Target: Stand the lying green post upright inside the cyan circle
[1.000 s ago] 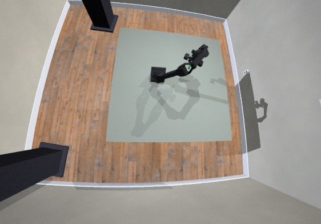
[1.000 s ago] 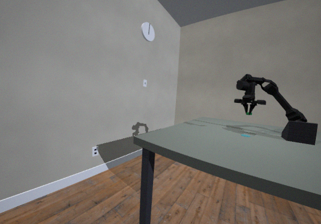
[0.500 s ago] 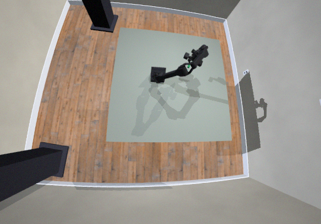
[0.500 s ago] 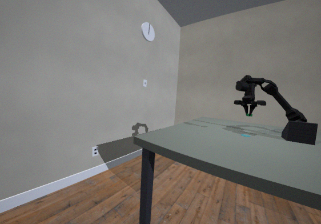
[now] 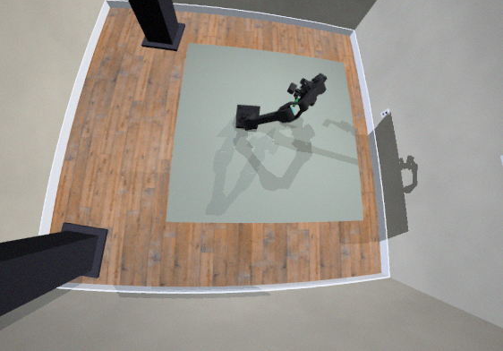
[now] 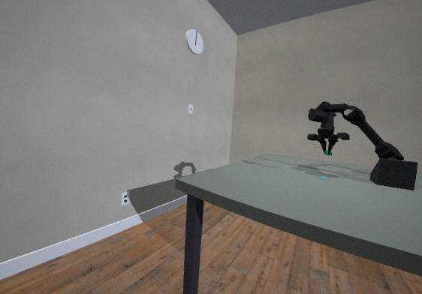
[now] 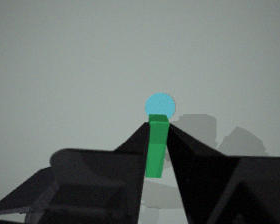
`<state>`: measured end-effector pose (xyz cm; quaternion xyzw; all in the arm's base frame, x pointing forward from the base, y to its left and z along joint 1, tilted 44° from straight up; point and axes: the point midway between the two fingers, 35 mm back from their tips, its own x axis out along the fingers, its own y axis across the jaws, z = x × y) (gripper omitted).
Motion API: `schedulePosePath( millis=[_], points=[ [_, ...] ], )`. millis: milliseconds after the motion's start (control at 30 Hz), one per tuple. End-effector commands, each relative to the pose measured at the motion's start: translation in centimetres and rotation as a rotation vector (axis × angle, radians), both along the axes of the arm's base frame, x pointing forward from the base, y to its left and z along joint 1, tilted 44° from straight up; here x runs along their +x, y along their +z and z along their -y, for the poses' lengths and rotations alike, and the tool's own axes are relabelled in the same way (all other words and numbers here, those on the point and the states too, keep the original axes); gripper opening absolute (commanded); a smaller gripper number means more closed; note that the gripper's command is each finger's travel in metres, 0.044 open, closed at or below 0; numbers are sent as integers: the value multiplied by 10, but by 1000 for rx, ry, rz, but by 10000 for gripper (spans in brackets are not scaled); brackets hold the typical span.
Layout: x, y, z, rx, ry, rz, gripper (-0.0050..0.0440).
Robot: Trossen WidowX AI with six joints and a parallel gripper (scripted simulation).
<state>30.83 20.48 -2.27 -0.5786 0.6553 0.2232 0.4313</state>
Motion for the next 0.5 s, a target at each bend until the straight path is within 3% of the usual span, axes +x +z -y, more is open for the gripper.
schedulePosePath(
  millis=[0, 467],
  points=[
    [-1, 0, 2, 24, -4, -8, 22],
    [-1, -7, 4, 129, -25, -24, 22]
  ],
)
